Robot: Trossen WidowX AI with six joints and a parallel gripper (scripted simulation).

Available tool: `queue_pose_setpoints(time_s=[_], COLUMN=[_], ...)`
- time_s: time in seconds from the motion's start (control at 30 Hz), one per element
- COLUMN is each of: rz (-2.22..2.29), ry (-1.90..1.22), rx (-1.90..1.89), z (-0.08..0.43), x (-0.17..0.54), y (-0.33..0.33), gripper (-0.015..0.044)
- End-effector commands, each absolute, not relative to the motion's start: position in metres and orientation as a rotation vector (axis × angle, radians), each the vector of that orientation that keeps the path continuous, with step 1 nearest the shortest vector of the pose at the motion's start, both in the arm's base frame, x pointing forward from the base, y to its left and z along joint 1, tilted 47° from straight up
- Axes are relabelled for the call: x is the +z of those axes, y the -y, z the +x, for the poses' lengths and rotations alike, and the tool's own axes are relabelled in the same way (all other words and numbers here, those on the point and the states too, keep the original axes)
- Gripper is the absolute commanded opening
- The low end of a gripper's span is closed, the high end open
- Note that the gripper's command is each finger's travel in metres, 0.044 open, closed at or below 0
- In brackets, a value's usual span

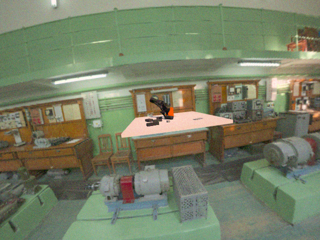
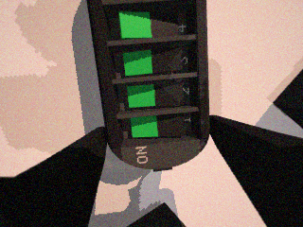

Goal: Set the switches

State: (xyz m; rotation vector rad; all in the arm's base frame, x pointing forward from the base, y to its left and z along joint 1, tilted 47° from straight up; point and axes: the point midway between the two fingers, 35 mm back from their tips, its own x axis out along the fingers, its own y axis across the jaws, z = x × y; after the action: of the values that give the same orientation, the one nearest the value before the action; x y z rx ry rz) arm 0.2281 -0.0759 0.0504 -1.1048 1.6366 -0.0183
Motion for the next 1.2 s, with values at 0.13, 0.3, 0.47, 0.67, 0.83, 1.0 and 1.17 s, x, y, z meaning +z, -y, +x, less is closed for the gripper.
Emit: queue_pose_setpoints(time_s=[0.13,0.3,0.47,0.67,0.83,1.0,1.17], rz=[-1.107,-1.109,-1.110,-1.111,-1.113,-1.114,-1.115], ry=[-1.644,-1.653,-1.662,-1.673,-1.682,-1.691,-1.700], rx=[-0.027,-0.033,-0.038,-0.045,-0.051,-0.056,-0.062], z=[0.233,0.235,0.237,0.240,0.242,0.244,0.246], x=[0.054,0.055,0.056,0.058,0.059,0.060,0.061], y=[0.069,0.065,0.062,0.058,0.054,0.051,0.047], gripper=[0.0336,0.0336,0.0336,0.0336,0.0336,0.0336,0.0336])
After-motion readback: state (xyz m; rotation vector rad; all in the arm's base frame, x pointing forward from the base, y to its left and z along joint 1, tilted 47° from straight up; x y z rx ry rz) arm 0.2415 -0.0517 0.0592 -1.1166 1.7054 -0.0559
